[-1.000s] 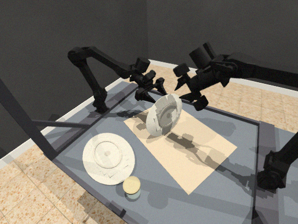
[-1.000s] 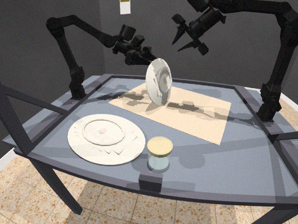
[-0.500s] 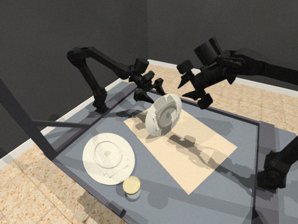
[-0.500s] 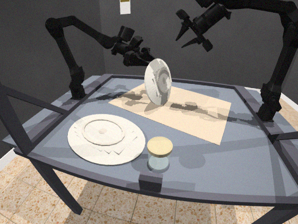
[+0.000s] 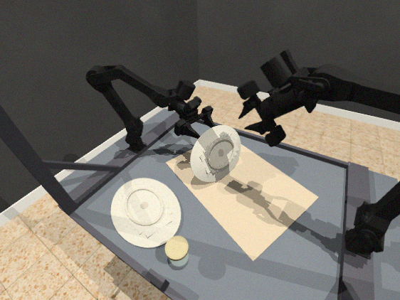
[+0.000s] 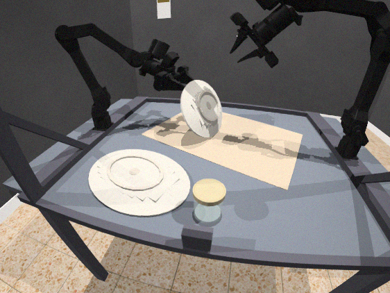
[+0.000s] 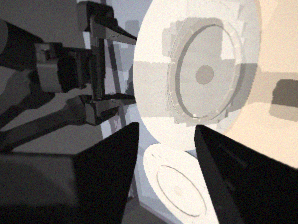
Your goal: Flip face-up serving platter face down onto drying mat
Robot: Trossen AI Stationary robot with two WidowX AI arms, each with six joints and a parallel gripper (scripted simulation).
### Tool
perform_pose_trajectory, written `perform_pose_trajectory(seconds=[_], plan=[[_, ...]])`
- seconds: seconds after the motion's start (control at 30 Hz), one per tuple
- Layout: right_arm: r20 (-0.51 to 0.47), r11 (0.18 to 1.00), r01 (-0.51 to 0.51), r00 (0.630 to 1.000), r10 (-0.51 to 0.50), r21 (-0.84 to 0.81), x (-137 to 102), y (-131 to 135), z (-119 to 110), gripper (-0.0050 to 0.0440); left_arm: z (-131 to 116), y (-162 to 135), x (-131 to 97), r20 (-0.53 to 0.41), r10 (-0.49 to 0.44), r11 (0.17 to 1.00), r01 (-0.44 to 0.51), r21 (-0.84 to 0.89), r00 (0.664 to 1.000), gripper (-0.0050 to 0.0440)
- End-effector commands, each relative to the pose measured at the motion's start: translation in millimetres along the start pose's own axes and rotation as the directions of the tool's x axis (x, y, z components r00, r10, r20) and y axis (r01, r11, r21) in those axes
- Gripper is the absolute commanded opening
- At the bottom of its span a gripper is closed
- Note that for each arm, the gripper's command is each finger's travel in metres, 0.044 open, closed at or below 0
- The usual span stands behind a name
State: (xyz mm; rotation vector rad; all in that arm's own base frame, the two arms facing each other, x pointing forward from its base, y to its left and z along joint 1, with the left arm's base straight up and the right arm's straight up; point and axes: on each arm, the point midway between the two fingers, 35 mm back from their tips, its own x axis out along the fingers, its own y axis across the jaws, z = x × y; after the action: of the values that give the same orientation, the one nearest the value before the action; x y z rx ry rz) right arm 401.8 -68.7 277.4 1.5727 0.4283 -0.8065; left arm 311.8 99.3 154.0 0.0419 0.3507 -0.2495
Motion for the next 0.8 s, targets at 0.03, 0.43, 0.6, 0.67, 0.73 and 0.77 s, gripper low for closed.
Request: perform_pose_trajectory(seconds=[0.03,0.43,0.6,0.67,0.73,0.77], plan=[[-0.002,0.999,-0.044,0.999,0.044,0.006,-13.7,10.7,-0.3,0.016,4.5,2.6,-13.8,0.039,0.011,0.999,-0.013,0.04,0.999,0.04],[-0.002,0.999,-0.044,0.999,0.044,0.006,-13.7,10.7,-0.3,0.016,-4.9,3.8,-19.2,0.044,0.012,0.998,-0.014,0.054,0.999,0.04],[-0.002,0.999,-0.044,0.999,0.044,0.006,-13.7,10.7,-0.3,0.016,-31.4,2.8,-23.5,0.027,0.007,1.0,-0.007,0.031,1.0,0.04],[-0.002,0.999,-0.044,0.999,0.044,0.006,-13.7,10.7,-0.3,0.016,-35.2,2.2,-24.0,0.028,0.002,0.999,-0.003,0.035,1.0,0.04],[-0.002,0.999,-0.044,0.999,0.044,0.006,-13.7,10.7,-0.3,0.016,-40.7,1.6,-24.6,0.027,0.0,0.999,-0.001,0.033,1.0,0.04],[-0.002,0.999,-0.044,0.999,0.044,0.006,-13.7,10.7,-0.3,0.016,-43.3,1.5,-25.0,0.026,0.0,0.999,-0.001,0.032,1.0,0.04]])
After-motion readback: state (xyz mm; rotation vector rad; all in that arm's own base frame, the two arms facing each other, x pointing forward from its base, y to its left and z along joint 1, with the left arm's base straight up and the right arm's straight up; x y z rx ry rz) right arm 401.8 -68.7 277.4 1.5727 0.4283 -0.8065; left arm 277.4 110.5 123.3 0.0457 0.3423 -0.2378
